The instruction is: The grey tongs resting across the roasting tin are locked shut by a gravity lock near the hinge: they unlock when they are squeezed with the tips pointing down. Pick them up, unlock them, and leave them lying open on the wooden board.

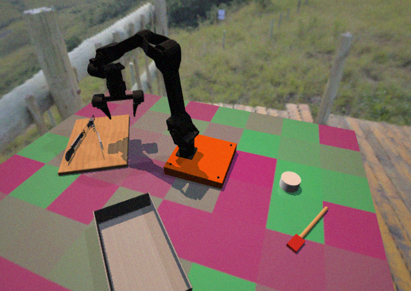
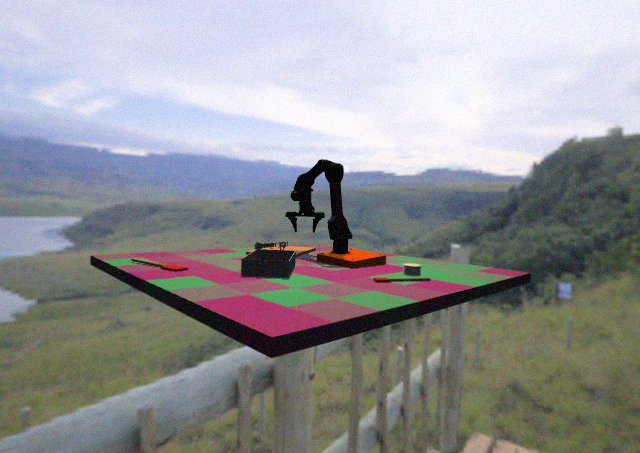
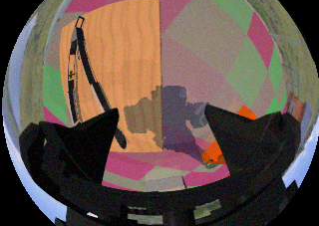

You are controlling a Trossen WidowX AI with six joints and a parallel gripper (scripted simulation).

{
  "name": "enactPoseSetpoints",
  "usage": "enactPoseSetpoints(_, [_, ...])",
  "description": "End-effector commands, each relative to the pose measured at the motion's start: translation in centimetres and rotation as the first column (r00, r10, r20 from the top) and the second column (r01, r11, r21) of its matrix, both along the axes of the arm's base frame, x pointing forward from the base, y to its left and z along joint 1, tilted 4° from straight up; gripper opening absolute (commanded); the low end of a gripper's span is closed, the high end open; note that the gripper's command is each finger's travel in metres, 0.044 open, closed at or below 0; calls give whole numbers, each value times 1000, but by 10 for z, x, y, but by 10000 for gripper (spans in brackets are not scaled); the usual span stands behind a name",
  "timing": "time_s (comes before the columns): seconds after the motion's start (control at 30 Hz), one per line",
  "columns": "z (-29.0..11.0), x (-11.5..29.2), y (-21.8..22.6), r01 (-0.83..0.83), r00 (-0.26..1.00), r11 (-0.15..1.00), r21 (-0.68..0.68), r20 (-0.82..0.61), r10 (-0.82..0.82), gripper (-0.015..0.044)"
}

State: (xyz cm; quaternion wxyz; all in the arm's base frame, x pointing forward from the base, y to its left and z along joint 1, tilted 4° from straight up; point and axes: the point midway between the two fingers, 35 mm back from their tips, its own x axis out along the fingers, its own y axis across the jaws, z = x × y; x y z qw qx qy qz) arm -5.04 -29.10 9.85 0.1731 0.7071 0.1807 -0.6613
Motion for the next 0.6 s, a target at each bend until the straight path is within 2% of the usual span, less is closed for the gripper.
enactPoseSetpoints(0.0, [18,-1,0,1,1000,1000,-18,-4,-1,440])
enactPoseSetpoints(0.57, [18,-1,0,1,1000,1000,-18,-4,-1,440])
